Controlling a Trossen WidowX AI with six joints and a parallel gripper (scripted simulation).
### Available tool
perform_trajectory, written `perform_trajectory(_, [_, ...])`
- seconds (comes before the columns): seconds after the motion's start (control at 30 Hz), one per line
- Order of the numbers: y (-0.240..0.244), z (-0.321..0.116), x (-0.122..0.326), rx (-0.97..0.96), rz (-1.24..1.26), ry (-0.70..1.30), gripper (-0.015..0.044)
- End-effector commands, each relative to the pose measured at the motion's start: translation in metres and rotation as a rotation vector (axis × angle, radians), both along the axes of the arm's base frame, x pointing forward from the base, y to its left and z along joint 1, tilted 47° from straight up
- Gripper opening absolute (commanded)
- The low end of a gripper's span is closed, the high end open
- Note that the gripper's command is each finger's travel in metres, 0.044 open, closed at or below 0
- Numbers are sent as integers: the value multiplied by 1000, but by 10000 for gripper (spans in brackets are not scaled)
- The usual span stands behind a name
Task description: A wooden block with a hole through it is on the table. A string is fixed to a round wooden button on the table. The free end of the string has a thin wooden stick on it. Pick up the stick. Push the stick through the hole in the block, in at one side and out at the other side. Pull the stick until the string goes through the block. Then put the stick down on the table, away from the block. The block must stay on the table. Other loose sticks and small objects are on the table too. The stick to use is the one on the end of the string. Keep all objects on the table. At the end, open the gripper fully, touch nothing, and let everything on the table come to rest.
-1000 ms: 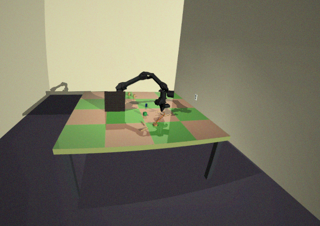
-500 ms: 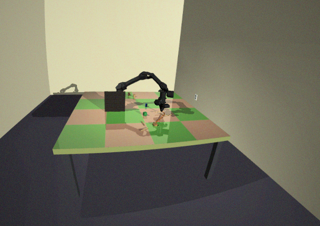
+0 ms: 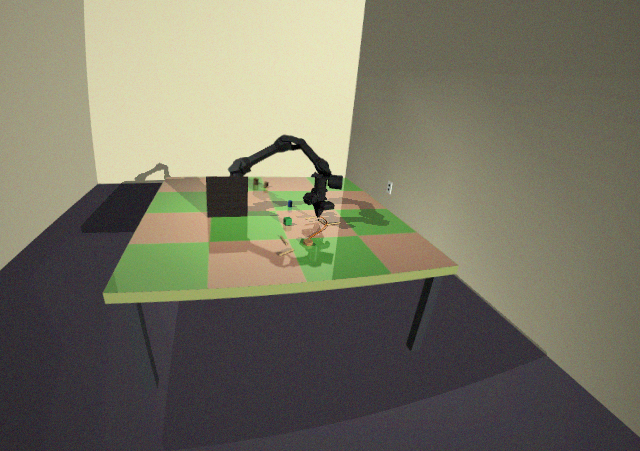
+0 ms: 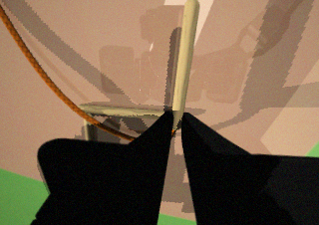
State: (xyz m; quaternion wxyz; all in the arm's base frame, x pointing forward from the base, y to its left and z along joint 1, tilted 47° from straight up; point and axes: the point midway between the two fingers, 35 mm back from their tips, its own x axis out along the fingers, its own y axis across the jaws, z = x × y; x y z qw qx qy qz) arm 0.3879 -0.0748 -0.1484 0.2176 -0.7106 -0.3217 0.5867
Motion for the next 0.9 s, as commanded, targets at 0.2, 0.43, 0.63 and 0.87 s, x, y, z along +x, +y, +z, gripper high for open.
perform_trajectory(0.2, [-1,-5,-16,-1,3,7,0])
perform_trajectory(0.43, [-2,-7,-25,-2,3,7,0])
perform_trajectory(0.63, [-3,-9,-33,-2,3,8,0])
perform_trajectory(0.87, [-3,-11,-42,-2,3,8,0])
